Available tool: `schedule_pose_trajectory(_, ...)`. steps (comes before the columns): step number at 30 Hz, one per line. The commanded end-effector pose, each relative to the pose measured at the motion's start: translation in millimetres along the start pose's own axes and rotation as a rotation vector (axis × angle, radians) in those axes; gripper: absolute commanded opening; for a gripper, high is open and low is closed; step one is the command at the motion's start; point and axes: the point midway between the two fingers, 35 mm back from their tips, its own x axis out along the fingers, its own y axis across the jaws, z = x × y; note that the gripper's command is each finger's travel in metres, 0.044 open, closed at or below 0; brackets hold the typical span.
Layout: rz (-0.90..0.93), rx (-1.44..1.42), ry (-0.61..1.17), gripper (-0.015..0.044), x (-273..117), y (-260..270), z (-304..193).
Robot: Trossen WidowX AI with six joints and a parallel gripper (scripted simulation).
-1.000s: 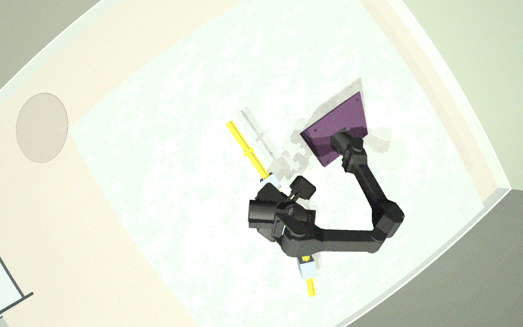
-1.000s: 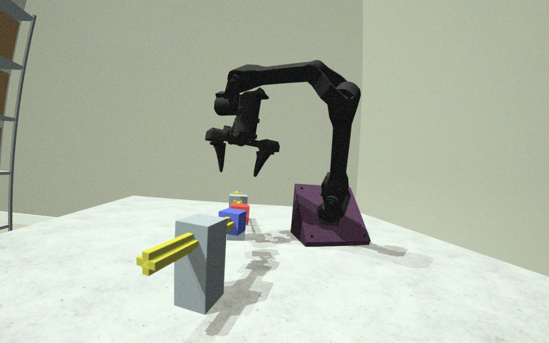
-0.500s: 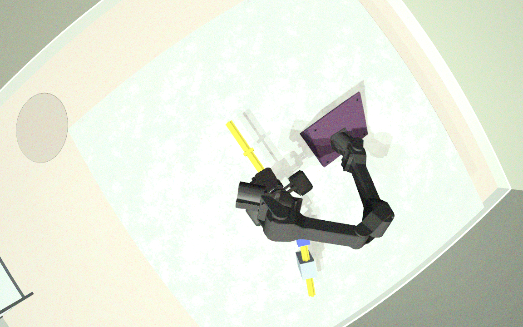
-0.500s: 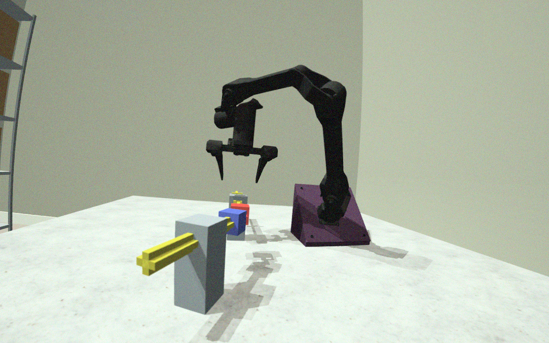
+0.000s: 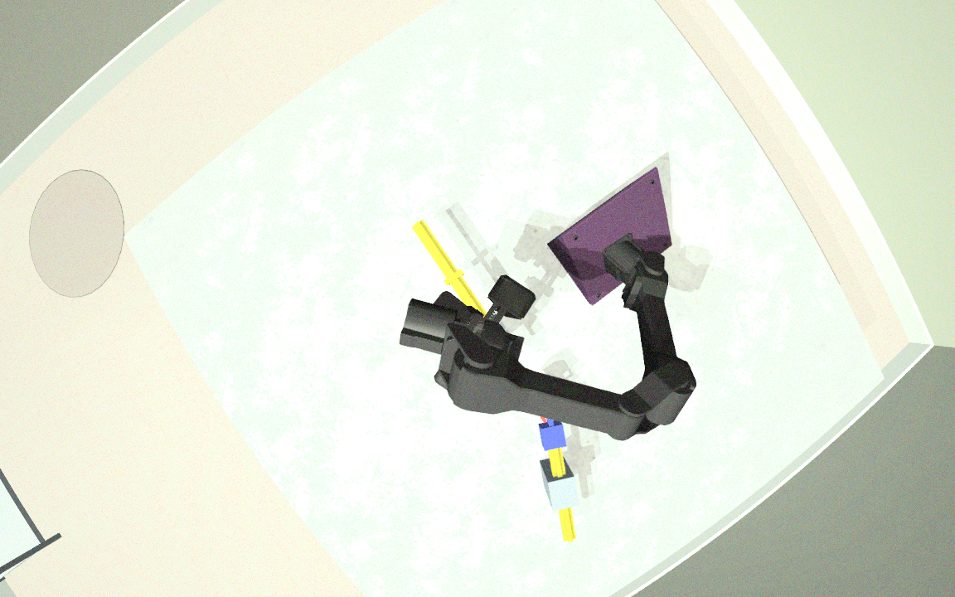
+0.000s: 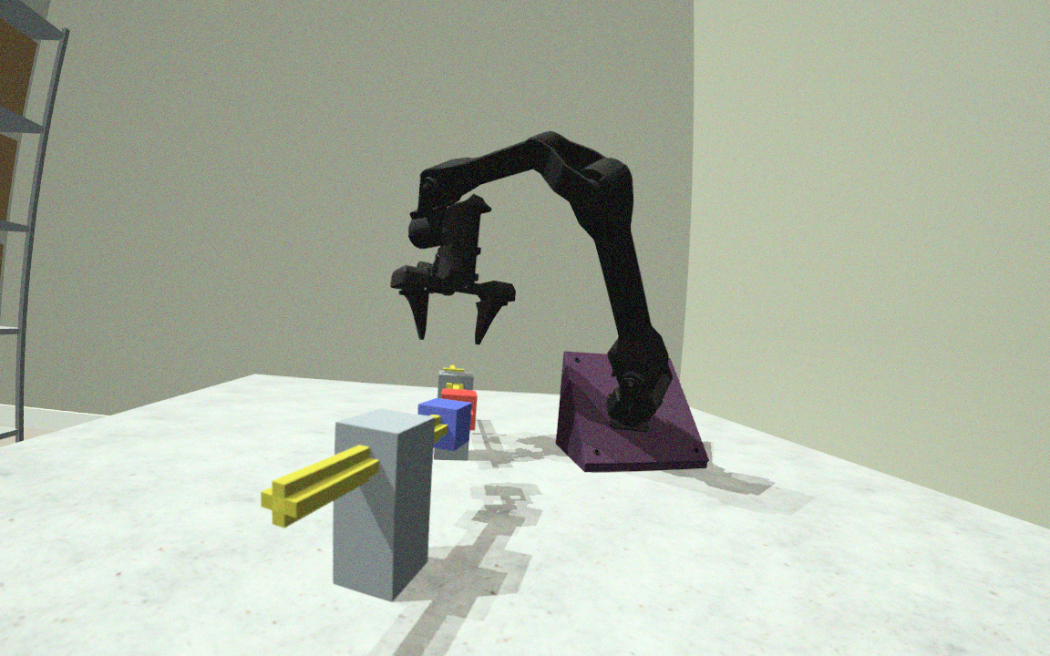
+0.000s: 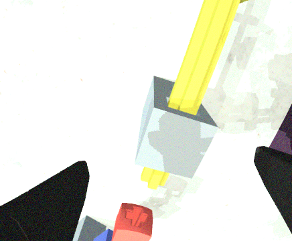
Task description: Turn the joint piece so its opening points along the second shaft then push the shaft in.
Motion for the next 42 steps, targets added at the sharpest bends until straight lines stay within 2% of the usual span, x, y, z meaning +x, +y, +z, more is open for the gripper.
schedule_pose_trajectory(1, -0.004, -0.113, -0.016, 0.044, -3.8, -3.5, 16.1)
schedule_pose_trajectory(32, -0.069, -1.164, -0.043, 0.044, -7.0, -75.9, 153.5)
schedule_pose_trajectory(39, -0.071, -1.18, -0.043, 0.044, -6.4, -78.0, 156.2)
schedule_pose_trajectory(42, -0.068, -1.099, -0.045, 0.044, -3.0, -77.9, 157.0)
